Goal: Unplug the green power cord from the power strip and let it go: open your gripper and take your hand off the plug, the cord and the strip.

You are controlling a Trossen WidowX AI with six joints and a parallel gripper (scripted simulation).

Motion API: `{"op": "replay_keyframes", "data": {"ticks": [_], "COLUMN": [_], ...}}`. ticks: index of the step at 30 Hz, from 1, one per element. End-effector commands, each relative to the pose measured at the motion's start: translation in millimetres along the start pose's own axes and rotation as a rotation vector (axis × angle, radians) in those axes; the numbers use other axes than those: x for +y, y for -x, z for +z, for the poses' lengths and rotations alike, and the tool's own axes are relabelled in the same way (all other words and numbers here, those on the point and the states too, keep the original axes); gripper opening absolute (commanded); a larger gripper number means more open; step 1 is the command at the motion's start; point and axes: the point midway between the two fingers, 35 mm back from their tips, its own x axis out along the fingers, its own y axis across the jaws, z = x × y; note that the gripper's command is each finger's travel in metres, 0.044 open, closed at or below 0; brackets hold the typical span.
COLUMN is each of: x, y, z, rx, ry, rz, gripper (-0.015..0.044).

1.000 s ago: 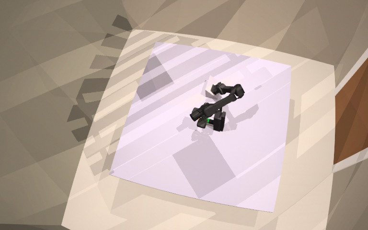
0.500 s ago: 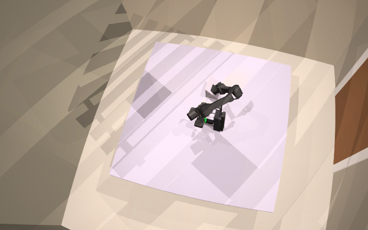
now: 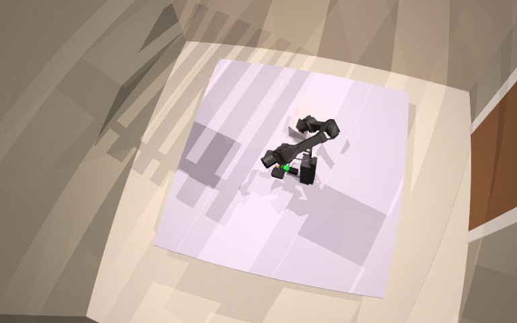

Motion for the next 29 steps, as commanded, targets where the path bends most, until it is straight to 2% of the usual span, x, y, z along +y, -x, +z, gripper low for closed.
{"op": "replay_keyframes", "data": {"ticks": [1,3,8,29], "x": [1,2,0,0], "y": [2,5,12,12], "z": [5,20,58,58], "rx": [0.003,0.001,0.001,0.001], "ry": [-0.005,-0.005,-0.005,-0.005], "rz": [0.003,0.003,0.003,0.003], "gripper": [0.0394,0.0440,0.0440,0.0440]}}
